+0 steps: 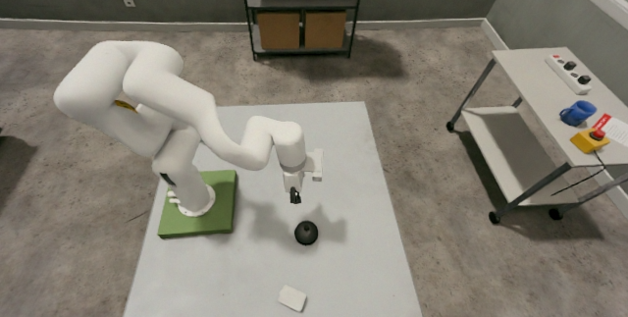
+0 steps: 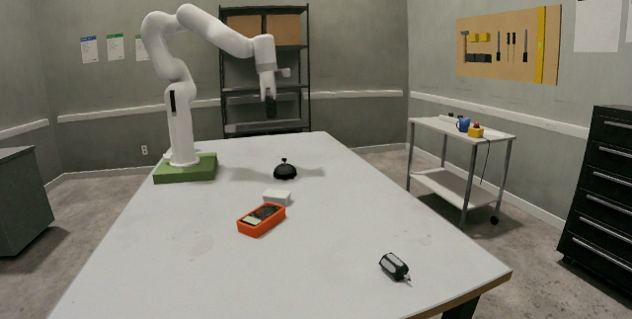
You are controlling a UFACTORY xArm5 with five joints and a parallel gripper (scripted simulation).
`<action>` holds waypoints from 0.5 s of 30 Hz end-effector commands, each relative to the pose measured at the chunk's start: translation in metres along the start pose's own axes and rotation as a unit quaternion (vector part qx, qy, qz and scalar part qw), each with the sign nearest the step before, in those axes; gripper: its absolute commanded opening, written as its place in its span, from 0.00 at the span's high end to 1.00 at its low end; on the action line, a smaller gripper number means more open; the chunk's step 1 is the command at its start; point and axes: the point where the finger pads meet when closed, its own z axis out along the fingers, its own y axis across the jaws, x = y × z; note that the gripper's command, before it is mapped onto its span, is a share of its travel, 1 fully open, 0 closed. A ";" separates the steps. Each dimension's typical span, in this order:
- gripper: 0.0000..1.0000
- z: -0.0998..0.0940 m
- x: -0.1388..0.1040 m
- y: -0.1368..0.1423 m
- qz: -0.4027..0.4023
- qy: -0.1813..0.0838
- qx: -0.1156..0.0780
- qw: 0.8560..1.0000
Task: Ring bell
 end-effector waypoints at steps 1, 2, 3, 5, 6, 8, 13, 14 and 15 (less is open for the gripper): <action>0.00 0.024 0.020 0.028 -0.001 -0.018 -0.002 1.000; 0.00 0.026 0.021 0.031 -0.001 -0.020 -0.002 1.000; 0.00 0.030 0.023 0.035 -0.001 -0.022 -0.002 1.000; 0.00 0.039 0.026 0.044 -0.001 -0.028 -0.002 1.000; 0.00 0.043 0.027 0.049 -0.001 -0.031 -0.002 1.000; 0.00 0.052 0.030 0.059 -0.001 -0.037 -0.002 0.999; 0.00 0.061 0.032 0.069 0.000 -0.043 -0.001 0.999; 0.00 0.061 0.032 0.069 0.000 -0.043 -0.001 0.999; 0.00 0.061 0.032 0.069 0.000 -0.043 -0.001 0.999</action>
